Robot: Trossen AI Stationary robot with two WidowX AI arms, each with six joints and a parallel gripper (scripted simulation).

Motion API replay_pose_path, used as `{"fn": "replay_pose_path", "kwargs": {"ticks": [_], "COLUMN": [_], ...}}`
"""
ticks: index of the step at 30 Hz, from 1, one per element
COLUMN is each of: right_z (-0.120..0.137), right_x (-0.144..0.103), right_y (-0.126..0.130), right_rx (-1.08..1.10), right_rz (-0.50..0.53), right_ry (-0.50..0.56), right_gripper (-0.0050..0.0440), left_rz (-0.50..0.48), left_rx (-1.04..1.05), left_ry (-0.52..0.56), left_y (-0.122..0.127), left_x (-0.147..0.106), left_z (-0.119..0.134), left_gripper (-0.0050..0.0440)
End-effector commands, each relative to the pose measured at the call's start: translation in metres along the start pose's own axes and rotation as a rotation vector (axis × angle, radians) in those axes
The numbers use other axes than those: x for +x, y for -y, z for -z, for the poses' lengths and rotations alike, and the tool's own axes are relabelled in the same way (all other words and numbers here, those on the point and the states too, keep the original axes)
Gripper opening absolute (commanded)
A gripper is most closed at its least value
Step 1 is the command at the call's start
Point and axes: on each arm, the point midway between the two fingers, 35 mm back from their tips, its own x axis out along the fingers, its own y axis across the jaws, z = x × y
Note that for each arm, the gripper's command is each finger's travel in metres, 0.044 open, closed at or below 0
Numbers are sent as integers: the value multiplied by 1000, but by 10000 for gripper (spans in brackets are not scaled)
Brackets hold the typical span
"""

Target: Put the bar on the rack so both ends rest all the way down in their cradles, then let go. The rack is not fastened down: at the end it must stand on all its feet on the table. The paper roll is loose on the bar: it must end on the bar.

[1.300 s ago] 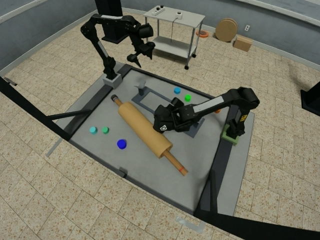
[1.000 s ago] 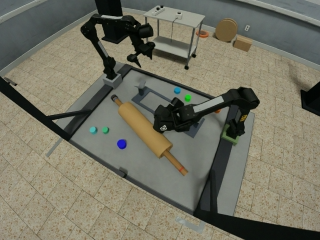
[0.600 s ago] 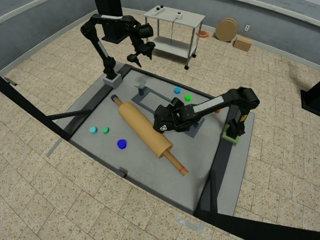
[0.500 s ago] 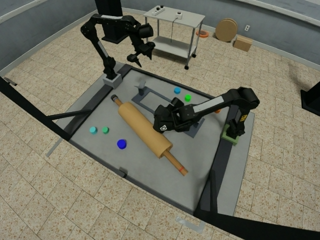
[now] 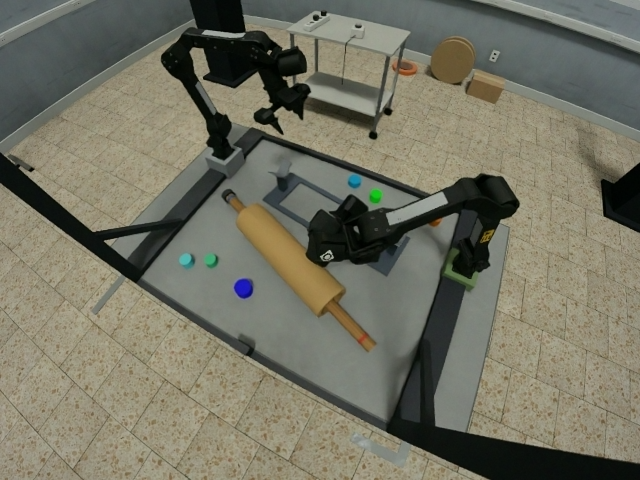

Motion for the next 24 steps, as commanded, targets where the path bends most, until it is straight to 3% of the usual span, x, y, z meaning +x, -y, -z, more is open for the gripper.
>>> {"fn": "replay_pose_path", "kwargs": {"ticks": [1, 15, 24], "right_z": [-9, -9, -8], "right_x": [-6, -6, -35], "right_y": [5, 5, -21], "right_rx": [27, 27, 81], "right_rz": [-8, -8, -97], "right_ry": [18, 18, -13], "right_gripper": [400, 400, 400], "left_rz": [-10, -10, 34], "left_rx": [1, 1, 0], "left_ry": [14, 14, -15], "left_y": [-1, -1, 30], "left_x": [-5, -5, 19], "left_z": [-2, -2, -9], "left_gripper": [400, 400, 400]}}
